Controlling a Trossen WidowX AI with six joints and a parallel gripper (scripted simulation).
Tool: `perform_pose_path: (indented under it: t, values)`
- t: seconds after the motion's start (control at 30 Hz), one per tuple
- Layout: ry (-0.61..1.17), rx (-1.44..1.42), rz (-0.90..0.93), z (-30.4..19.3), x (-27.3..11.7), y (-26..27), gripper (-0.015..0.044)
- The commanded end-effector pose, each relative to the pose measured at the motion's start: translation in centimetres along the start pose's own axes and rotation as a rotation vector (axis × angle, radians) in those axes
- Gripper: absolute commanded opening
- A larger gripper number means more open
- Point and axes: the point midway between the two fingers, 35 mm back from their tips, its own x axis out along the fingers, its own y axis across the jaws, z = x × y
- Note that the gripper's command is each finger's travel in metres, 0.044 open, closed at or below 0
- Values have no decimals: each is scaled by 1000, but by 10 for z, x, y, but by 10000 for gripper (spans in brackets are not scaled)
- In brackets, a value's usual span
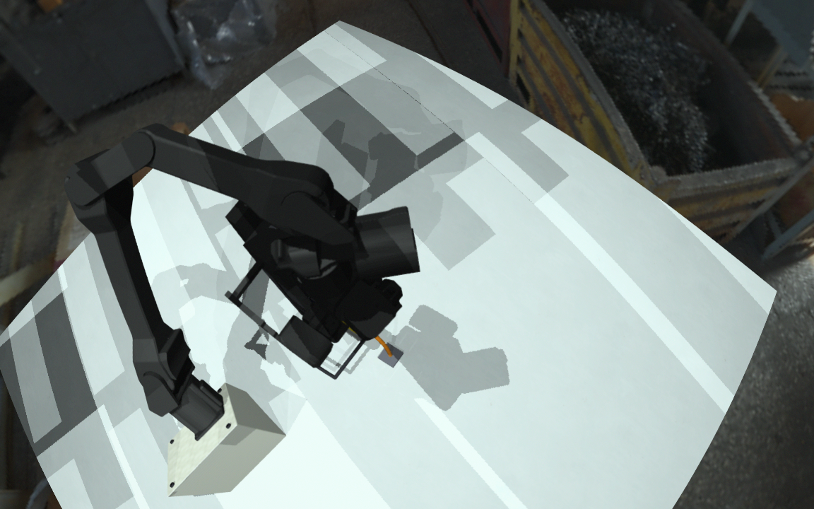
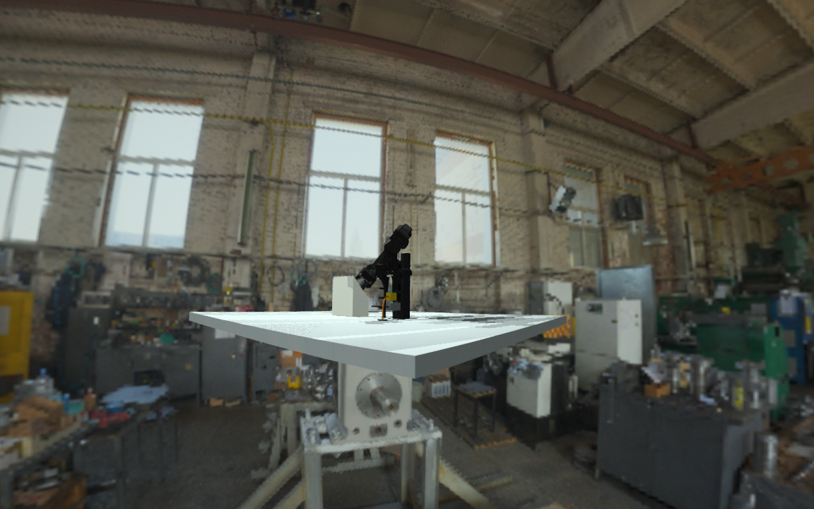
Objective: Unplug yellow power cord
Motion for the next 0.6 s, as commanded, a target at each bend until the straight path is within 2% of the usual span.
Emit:
perform_pose_path:
  t: [0.0,0.4,0.53,0.57]
  values:
    - [4,5,1,-3,0,-1,160]
    - [4,5,1,-3,12,-1,160]
    - [0,0,0,-3,9,0,55]
    - [0,0,0,-3,9,0,48]
